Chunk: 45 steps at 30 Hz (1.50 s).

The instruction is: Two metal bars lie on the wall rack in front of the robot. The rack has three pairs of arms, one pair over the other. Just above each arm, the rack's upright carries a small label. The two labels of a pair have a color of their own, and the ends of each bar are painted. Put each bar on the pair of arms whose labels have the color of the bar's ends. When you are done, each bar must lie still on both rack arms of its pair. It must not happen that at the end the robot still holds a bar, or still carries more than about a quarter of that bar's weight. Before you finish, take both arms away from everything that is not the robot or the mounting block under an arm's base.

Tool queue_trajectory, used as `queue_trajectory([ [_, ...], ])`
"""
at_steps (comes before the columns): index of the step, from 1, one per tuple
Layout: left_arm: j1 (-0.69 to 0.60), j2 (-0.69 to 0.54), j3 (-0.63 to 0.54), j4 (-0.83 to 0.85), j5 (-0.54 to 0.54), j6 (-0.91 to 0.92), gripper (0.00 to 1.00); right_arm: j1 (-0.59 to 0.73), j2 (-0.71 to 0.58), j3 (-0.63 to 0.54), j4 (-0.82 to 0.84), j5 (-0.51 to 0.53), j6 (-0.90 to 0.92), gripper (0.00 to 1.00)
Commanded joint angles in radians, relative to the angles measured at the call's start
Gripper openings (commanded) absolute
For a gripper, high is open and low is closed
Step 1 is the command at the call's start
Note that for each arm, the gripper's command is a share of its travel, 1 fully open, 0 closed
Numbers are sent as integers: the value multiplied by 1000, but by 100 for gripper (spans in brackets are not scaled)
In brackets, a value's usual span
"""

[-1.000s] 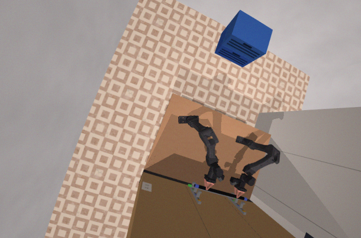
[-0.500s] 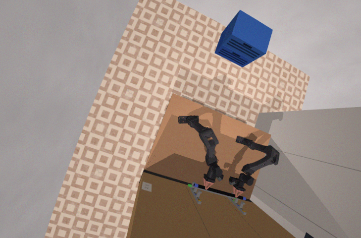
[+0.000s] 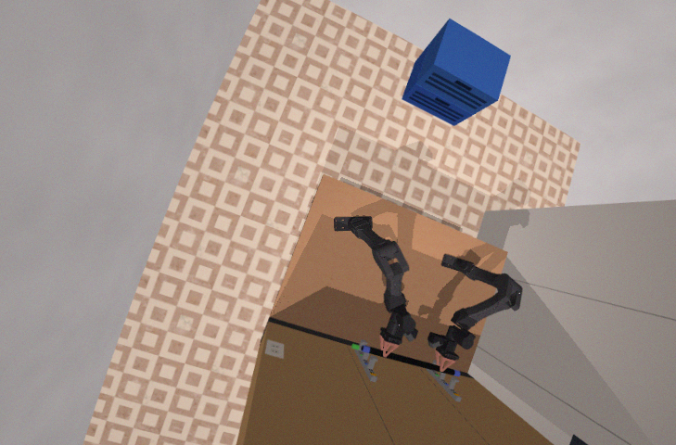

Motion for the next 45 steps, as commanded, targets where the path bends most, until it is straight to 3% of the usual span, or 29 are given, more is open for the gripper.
queue_trajectory([
  [1, 15, 2, 48, -12, 5, 12, 0, -14, 5, 46, -2, -9, -20, 0],
  [45, 39, 116, 179, -28, 28, 12, 0, -59, 100, 178, -40, -55, -19, 0],
])
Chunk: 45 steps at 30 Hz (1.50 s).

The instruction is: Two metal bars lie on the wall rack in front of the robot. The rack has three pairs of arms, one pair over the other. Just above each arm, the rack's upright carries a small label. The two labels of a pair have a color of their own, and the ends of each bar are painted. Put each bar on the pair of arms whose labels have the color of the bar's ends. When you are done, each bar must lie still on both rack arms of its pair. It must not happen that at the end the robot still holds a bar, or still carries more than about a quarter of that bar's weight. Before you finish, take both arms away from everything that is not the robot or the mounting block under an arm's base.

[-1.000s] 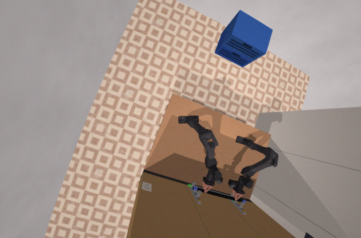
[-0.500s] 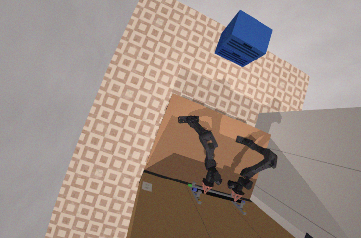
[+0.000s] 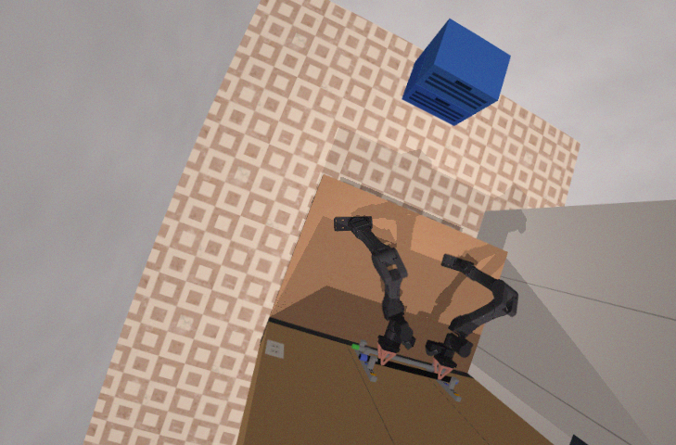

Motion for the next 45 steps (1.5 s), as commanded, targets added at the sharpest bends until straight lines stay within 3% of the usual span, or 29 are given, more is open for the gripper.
queue_trajectory([
  [1, 13, 2, 26, 10, 11, 8, 0, -9, 6, 24, 18, -3, -15, 0],
  [45, 13, 69, -45, 149, 10, 9, 0, -9, 55, -41, 132, -3, -14, 0],
])
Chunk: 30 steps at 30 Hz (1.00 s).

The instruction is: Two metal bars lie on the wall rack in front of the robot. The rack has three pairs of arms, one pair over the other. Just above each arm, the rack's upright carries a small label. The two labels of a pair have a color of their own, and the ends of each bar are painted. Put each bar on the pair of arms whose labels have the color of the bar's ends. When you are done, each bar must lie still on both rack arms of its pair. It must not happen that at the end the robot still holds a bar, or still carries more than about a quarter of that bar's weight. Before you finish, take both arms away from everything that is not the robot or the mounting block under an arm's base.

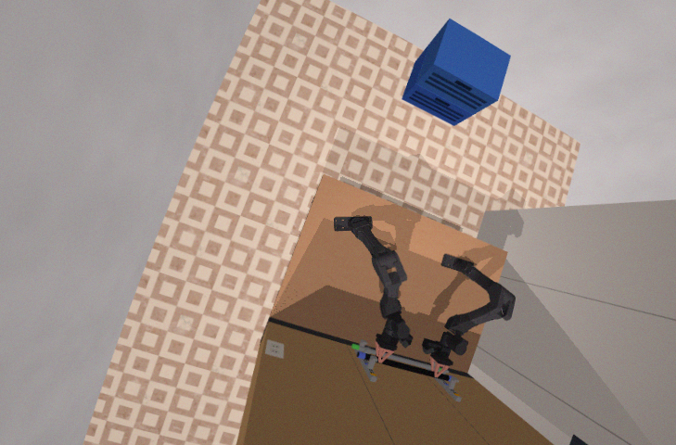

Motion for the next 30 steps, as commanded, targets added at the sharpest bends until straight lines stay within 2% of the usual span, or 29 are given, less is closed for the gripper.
queue_trajectory([
  [1, 10, 0, -7, 28, 10, 6, 0, -6, 3, -6, 34, -3, -12, 0],
  [5, 10, 2, -8, 31, 10, 5, 2, -6, 4, -7, 36, -3, -13, 1],
  [30, 10, 2, -8, 31, 10, 5, 37, -6, 4, -7, 37, -3, -13, 36],
])
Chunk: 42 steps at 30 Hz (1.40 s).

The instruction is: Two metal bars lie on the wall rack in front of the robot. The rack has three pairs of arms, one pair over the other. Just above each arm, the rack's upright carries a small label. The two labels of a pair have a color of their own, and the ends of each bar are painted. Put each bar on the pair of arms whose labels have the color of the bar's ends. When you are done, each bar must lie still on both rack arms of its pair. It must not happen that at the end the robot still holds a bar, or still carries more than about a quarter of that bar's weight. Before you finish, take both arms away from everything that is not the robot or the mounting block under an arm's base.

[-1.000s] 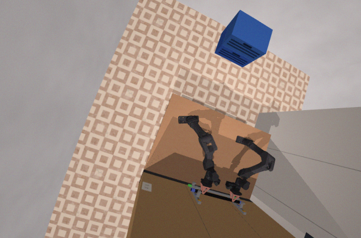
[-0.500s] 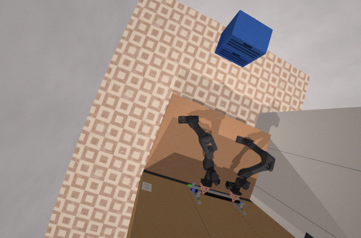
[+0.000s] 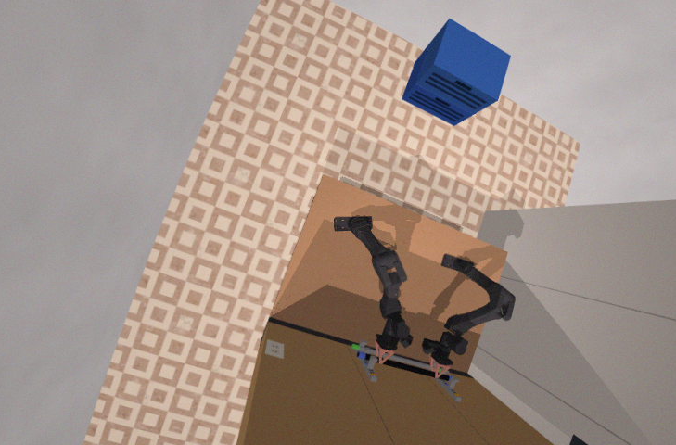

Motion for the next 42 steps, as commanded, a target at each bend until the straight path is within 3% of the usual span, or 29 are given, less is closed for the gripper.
queue_trajectory([
  [1, 10, -2, -5, 17, 9, -2, 39, -6, 2, -4, 11, -3, -2, 38],
  [23, 10, -2, -5, 17, 9, -2, 70, -6, 1, -4, 11, -3, -2, 69],
  [42, -2, -59, -81, 35, -3, -2, 70, 19, -45, -79, 38, 21, -2, 69],
])
